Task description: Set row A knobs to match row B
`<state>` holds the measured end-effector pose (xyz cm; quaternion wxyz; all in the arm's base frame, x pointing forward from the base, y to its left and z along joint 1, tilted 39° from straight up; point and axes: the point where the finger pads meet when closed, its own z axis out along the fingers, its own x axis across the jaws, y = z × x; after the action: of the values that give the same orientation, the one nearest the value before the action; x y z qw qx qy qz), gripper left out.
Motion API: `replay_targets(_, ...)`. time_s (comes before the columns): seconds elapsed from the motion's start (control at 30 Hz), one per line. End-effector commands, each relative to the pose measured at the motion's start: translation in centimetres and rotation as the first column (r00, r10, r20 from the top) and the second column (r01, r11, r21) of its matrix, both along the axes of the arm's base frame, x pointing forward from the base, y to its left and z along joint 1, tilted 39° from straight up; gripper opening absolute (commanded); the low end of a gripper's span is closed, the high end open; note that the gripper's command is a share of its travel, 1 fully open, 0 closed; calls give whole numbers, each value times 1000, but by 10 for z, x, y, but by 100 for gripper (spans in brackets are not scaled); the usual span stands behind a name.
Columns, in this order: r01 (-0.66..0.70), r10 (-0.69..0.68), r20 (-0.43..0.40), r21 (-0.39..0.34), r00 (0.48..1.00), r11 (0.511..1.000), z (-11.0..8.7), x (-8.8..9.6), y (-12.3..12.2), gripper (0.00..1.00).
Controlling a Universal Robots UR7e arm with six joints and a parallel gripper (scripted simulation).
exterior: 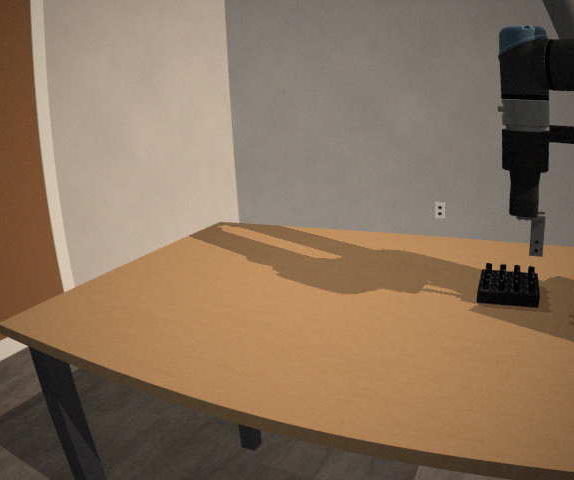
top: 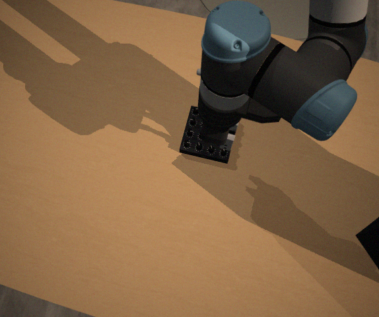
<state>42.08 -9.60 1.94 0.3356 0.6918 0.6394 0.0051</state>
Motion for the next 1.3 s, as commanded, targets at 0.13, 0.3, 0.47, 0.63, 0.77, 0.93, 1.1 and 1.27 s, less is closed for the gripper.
replay_targets(0.13, 0, 0, 1, 0, 1000, 1000, 0, 1, 0, 46)
replay_targets(0.3, 0, 0, 1, -1, 1000, 1000, -2, 2, -2, 46)
replay_targets(0.47, -1, 1, 1, -1, 1000, 1000, -4, 3, -3, 46)
replay_targets(0.63, -1, 1, 1, -1, 1000, 1000, -8, 5, -5, 46)
replay_targets(0.77, -1, 1, 1, -1, 1000, 1000, -12, 7, -7, 46)
replay_targets(0.93, -1, 1, 1, -1, 1000, 1000, -16, 9, -9, 46)
replay_targets(1.1, -1, 1, 1, -1, 1000, 1000, -21, 12, -12, 46)
replay_targets(1.27, -1, 1, 1, -1, 1000, 1000, -26, 15, -15, 46)
